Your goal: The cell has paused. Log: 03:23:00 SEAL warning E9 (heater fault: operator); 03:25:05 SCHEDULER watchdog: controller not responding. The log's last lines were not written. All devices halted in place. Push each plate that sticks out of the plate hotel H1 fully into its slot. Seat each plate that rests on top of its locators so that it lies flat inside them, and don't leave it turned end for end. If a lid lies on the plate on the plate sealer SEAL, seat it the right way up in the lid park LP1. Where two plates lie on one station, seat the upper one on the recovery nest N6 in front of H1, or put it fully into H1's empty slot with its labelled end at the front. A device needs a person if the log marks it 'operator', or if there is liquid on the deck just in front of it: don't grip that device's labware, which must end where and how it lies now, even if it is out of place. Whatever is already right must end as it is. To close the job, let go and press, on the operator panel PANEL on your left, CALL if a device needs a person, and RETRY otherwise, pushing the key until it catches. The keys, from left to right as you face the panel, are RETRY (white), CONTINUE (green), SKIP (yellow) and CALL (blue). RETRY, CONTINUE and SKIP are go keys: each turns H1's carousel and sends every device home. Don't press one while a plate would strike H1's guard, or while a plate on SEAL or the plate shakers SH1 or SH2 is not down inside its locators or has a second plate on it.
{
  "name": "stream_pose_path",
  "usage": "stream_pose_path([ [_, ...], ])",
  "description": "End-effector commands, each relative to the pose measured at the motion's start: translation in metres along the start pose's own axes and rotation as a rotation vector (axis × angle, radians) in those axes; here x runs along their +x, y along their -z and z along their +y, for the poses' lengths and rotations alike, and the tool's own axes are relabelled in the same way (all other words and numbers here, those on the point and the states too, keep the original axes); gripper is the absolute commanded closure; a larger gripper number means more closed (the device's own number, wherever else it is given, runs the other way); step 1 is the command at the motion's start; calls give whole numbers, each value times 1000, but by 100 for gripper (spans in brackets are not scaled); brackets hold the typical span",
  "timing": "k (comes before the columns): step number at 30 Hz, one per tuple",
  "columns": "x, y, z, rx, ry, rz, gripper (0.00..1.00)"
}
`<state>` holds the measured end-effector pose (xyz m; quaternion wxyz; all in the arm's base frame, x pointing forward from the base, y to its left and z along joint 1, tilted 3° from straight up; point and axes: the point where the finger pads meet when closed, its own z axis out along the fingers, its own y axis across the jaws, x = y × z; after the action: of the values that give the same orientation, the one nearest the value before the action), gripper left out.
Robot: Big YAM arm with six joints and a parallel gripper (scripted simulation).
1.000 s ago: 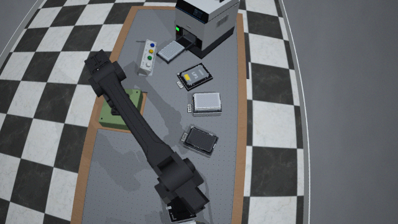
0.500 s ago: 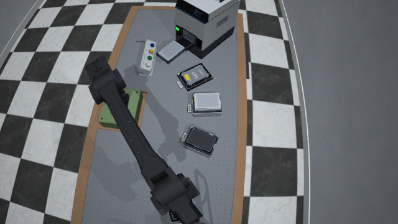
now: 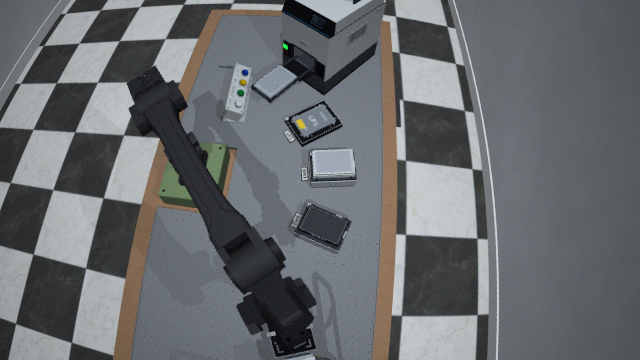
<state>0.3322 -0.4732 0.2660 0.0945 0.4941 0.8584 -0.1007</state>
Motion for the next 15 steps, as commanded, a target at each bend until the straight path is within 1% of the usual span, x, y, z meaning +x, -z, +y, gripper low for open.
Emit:
stream_pose_path([
  [1,-7,12,8,1,-38,-121,0],
  [2,-7,12,8,4,-45,-143,0],
  [4,-7,12,8,4,-45,-143,0],
  [15,-7,13,8,43,-122,-385,0],
])
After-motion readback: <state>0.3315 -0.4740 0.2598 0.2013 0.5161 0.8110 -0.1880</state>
